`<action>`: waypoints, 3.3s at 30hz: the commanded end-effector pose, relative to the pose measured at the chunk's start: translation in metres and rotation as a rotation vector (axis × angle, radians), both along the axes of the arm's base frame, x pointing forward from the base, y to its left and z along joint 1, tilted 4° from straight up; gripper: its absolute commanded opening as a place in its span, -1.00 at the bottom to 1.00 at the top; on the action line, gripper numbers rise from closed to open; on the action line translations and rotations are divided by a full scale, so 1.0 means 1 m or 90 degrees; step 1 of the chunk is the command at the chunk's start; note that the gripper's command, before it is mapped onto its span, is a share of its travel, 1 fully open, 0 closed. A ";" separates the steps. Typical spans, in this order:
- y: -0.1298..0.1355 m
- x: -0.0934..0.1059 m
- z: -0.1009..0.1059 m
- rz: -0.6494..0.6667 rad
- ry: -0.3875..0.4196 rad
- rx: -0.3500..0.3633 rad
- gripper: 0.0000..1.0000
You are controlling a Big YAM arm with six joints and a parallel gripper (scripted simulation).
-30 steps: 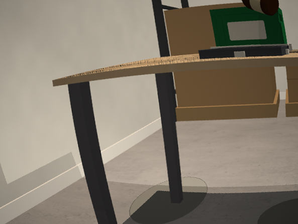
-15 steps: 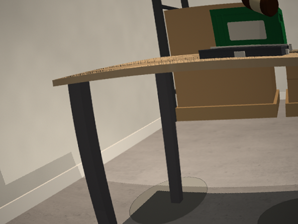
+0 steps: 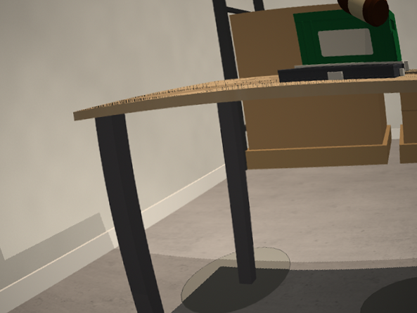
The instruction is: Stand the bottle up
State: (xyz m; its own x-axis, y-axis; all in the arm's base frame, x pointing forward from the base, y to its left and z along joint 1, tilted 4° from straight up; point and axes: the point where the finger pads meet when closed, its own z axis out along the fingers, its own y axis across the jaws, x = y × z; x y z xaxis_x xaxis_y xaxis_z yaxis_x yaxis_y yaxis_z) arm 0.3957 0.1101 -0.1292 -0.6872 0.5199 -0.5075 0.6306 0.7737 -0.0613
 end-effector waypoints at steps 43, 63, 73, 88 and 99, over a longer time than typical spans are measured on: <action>0.003 0.004 0.000 -0.007 -0.035 -0.010 -1.00; 0.006 0.001 -0.003 0.000 -0.040 -0.017 -1.00; 0.006 0.002 -0.002 0.002 -0.065 -0.036 -1.00; 0.004 0.002 -0.001 0.001 -0.111 -0.072 -1.00; 0.004 0.004 0.001 -0.001 -0.124 -0.078 -1.00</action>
